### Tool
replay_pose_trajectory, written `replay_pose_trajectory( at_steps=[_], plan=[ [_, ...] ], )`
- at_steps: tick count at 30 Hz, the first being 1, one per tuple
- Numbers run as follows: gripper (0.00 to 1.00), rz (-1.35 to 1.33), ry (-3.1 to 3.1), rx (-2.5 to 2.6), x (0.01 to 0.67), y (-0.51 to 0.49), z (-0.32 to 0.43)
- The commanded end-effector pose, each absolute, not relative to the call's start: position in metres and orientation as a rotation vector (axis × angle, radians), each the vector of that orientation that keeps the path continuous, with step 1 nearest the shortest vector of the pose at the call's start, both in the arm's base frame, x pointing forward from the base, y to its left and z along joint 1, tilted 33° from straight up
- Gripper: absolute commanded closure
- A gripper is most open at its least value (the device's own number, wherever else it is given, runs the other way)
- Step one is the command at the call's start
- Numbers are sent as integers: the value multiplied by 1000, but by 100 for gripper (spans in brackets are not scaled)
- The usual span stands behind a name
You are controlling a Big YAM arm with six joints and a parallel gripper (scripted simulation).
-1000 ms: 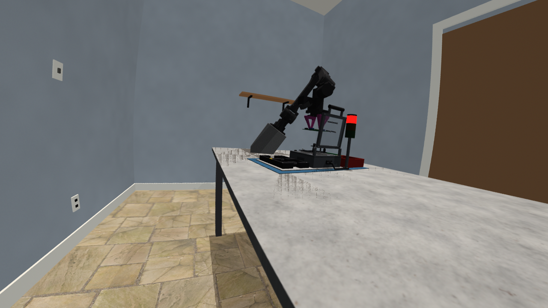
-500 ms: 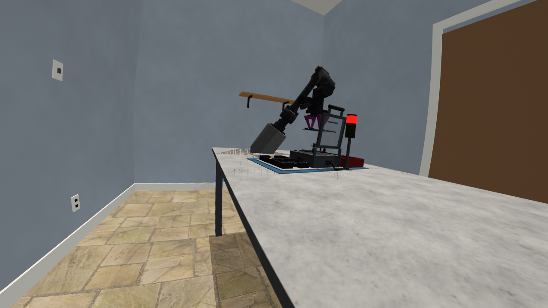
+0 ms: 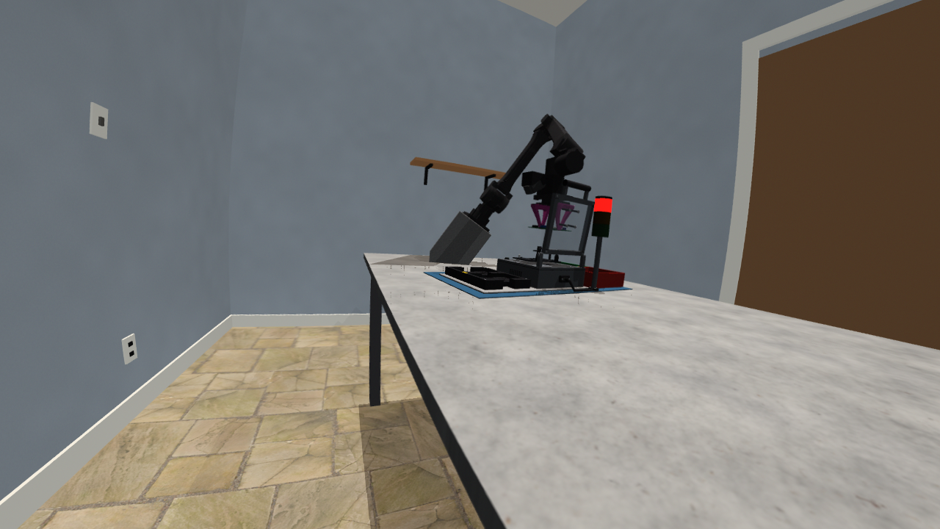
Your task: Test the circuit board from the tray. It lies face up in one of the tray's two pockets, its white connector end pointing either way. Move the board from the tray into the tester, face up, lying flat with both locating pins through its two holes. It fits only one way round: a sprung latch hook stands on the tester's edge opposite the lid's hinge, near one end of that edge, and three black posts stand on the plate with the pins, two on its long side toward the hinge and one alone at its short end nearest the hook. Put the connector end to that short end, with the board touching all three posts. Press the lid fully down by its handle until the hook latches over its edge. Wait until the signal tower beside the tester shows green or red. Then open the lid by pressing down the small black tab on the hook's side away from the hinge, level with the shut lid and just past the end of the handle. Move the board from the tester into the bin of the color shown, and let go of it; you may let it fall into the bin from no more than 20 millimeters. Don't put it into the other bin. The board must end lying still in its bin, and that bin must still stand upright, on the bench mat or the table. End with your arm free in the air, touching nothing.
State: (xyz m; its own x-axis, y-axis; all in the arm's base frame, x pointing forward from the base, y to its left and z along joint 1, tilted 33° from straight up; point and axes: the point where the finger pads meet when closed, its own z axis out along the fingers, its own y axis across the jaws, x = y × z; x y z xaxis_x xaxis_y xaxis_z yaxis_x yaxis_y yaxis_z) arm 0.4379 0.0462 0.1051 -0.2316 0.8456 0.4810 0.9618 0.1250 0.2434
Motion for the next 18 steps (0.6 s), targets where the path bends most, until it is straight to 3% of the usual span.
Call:
replay_pose_trajectory(
  at_steps=[1, 18],
  plan=[
    [28, -803, -2193, -1821, 447, 51, 127],
    [28, -856, -2198, -1813, 461, 153, 169]
  ],
)
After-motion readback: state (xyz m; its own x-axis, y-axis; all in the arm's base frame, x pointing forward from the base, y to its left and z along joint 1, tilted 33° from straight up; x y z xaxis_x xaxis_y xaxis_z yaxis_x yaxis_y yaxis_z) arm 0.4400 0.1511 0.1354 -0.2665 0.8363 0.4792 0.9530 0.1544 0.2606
